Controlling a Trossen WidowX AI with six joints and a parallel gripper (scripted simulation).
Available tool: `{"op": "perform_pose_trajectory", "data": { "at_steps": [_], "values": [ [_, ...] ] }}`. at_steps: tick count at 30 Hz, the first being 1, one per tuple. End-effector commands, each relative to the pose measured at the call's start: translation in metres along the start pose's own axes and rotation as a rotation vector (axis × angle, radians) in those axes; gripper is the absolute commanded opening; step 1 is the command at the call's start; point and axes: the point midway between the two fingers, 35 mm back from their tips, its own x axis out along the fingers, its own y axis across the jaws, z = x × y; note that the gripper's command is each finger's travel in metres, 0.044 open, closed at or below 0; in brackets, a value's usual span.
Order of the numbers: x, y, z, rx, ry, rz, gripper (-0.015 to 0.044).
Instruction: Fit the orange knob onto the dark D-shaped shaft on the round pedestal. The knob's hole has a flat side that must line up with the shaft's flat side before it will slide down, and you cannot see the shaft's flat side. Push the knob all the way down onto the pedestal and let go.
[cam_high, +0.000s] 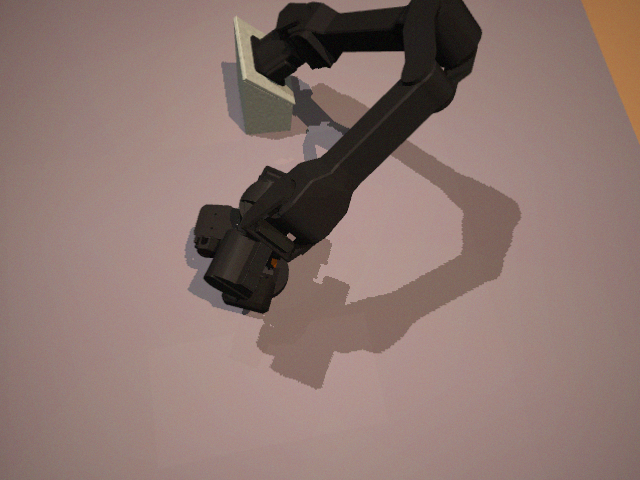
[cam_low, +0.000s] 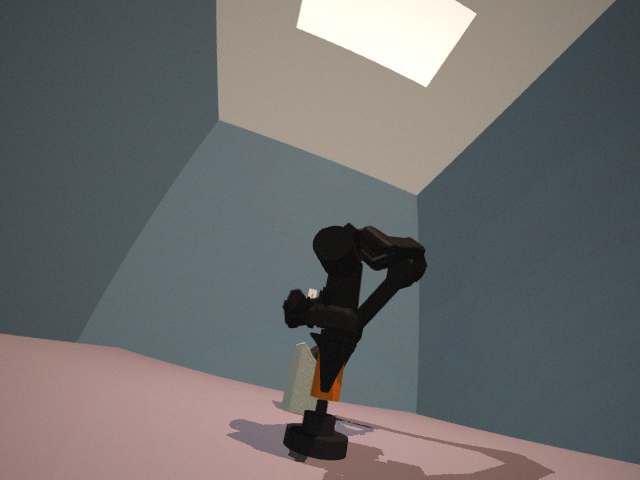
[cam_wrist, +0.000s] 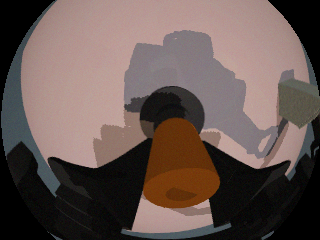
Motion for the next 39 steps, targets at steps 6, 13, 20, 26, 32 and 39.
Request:
{"op": "perform_pose_trajectory", "data": {
  "at_steps": [6, 13, 20, 26, 32, 39],
  "values": [
    [-0.0001, 0.0013, 0.0005, 0.060, 0.001, 0.006, 0.0000],
    [0.0026, 0.0003, 0.0012, 0.060, 0.001, 0.006, 0.0000],
    [0.0033, 0.0002, 0.0005, 0.060, 0.001, 0.006, 0.0000],
    [0.0003, 0.0004, 0.0009, 0.060, 0.001, 0.006, 0.0000],
    [-0.0022, 0.0012, 0.0005, 0.085, 0.001, 0.006, 0.0000],
    [-0.0023, 0.0027, 0.0024, 0.269, 0.002, 0.006, 0.0000]
  ]
}}
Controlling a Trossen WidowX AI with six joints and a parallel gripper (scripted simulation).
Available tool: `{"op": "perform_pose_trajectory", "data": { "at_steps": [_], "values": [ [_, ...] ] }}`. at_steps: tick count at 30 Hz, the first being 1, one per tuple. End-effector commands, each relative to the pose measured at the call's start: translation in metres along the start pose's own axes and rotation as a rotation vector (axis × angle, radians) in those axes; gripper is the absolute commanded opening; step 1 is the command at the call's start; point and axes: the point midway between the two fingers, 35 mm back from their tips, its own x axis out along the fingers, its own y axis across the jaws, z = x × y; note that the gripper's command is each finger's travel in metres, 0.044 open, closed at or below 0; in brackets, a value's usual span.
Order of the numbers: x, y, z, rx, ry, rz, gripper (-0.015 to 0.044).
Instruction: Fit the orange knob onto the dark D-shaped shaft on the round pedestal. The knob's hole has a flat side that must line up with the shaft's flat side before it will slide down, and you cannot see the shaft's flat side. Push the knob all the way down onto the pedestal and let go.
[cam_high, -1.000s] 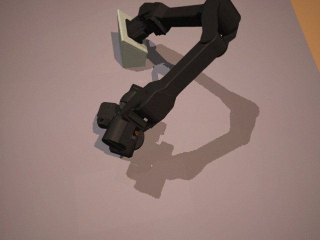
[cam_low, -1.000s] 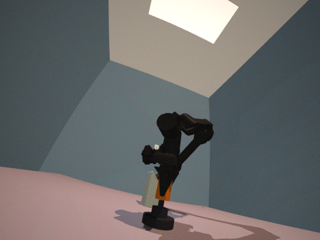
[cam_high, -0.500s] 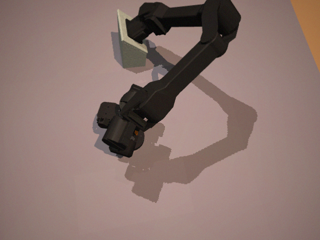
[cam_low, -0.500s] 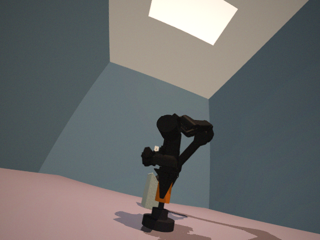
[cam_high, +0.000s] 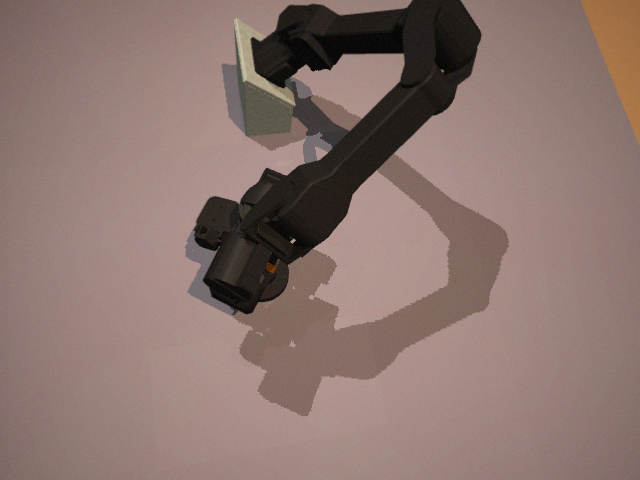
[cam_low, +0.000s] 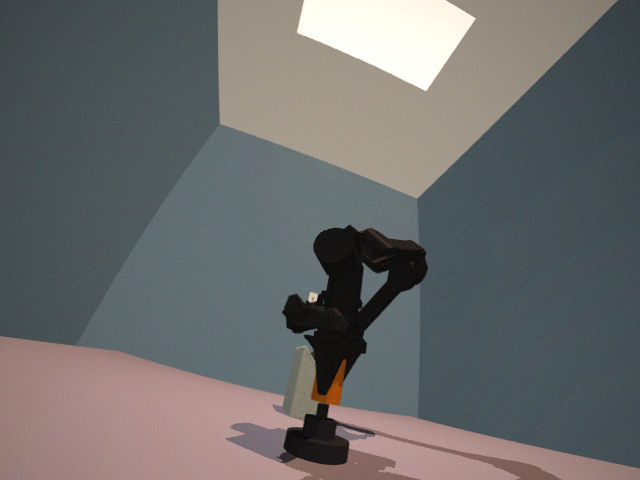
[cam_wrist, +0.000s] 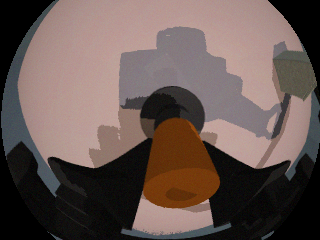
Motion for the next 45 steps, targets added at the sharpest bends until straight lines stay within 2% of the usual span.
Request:
{"op": "perform_pose_trajectory", "data": {
  "at_steps": [1, 45],
  "values": [
    [-0.0019, 0.0023, 0.0023, 0.048, 0.003, 0.006, 0.0000],
    [0.0050, 0.0001, -0.0004, 0.028, 0.003, 0.006, 0.0000]
  ]
}}
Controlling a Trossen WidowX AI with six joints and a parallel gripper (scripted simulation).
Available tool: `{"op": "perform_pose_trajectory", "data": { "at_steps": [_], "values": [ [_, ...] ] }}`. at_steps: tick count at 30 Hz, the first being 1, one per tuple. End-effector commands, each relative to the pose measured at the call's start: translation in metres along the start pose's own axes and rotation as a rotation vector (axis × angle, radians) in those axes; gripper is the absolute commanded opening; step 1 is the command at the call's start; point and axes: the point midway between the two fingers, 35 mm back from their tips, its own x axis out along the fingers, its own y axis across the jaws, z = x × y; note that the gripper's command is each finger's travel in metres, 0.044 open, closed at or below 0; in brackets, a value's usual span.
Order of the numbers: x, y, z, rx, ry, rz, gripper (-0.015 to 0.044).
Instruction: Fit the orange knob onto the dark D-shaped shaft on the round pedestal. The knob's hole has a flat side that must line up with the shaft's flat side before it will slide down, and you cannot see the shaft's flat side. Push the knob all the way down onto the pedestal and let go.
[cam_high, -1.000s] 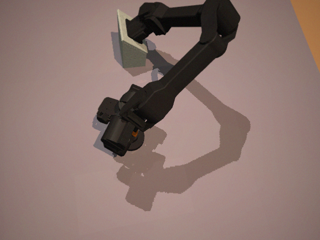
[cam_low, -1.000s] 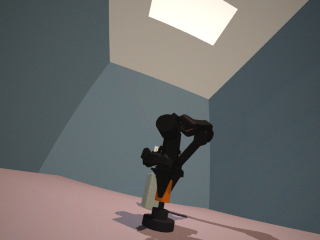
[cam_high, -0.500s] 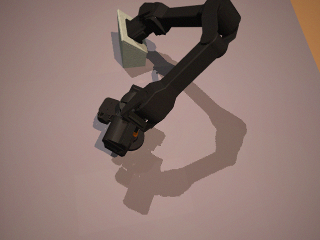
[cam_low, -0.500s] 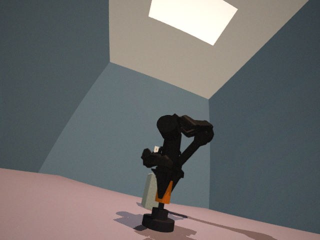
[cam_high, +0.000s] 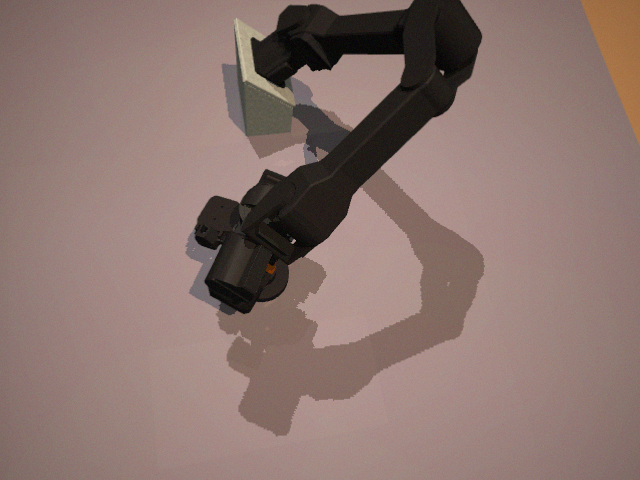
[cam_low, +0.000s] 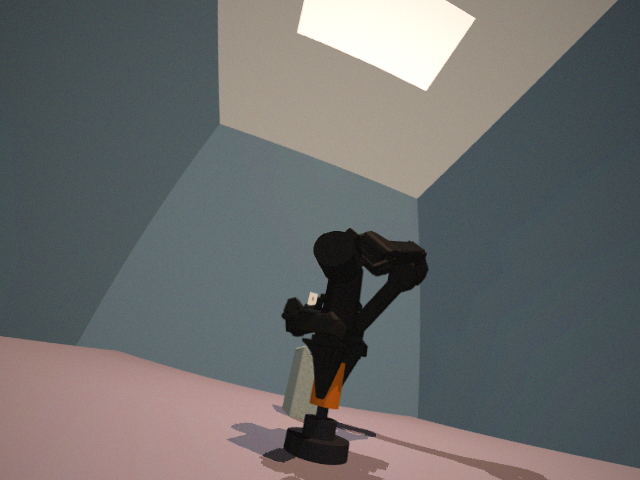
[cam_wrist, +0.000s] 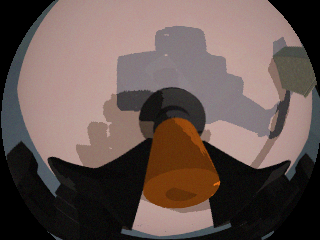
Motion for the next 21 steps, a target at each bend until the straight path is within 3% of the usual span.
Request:
{"op": "perform_pose_trajectory", "data": {
  "at_steps": [1, 21],
  "values": [
    [0.000, 0.001, -0.001, 0.001, 0.006, 0.002, 0.0000],
    [0.014, 0.000, 0.001, -0.007, 0.001, -0.001, 0.0000]
  ]
}}
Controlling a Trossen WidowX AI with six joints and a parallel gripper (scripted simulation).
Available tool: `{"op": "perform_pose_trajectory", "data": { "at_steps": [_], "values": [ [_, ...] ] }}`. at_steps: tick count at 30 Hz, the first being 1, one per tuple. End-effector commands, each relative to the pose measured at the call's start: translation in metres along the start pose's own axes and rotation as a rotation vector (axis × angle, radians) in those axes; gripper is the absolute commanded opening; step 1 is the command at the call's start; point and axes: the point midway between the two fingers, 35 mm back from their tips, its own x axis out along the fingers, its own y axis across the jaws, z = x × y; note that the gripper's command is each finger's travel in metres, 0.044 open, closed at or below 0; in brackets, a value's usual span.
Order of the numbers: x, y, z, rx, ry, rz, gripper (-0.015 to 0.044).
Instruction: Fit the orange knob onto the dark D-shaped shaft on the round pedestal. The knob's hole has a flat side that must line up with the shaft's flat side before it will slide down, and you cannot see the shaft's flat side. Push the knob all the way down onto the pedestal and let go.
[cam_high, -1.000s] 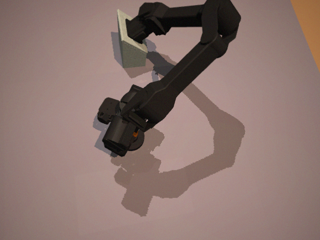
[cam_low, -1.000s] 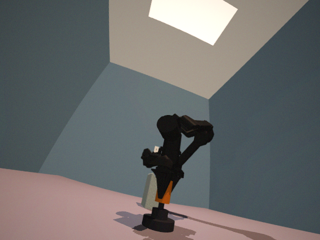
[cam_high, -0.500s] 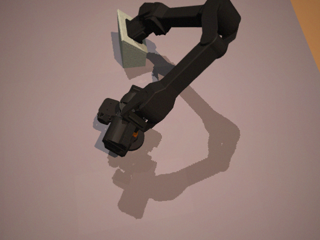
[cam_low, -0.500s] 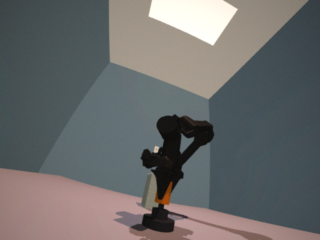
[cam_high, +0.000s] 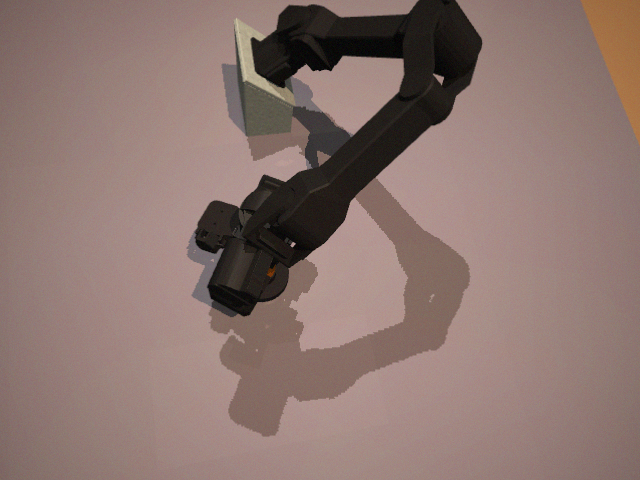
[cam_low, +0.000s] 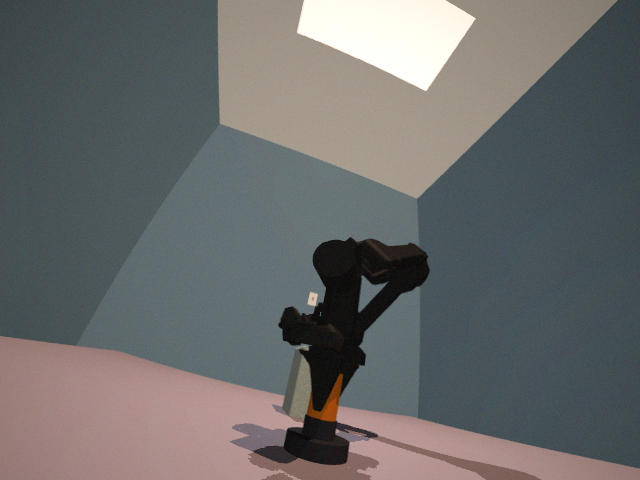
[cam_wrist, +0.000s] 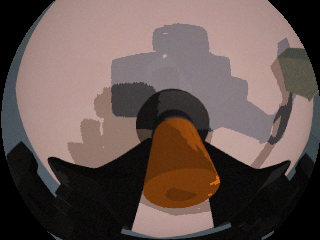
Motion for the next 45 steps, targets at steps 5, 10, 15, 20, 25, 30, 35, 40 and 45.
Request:
{"op": "perform_pose_trajectory", "data": {
  "at_steps": [5, 10, 15, 20, 25, 30, 35, 40, 45],
  "values": [
    [-0.001, 0.000, 0.000, 0.000, 0.000, 0.001, 0.0000],
    [-0.001, 0.000, 0.000, 0.000, 0.000, 0.001, 0.0105],
    [-0.001, 0.000, 0.000, 0.000, 0.000, 0.001, 0.0236],
    [-0.001, 0.000, 0.000, 0.000, 0.000, 0.001, 0.0368],
    [-0.001, 0.000, 0.000, 0.000, 0.000, 0.001, 0.0440],
    [-0.013, 0.002, 0.000, 0.000, -0.001, 0.002, 0.0440],
    [-0.093, 0.000, 0.001, 0.001, -0.004, 0.001, 0.0440],
    [-0.097, 0.003, 0.001, 0.000, -0.003, 0.001, 0.0440],
    [-0.097, 0.003, 0.001, 0.000, -0.003, 0.001, 0.0440]
  ]
}}
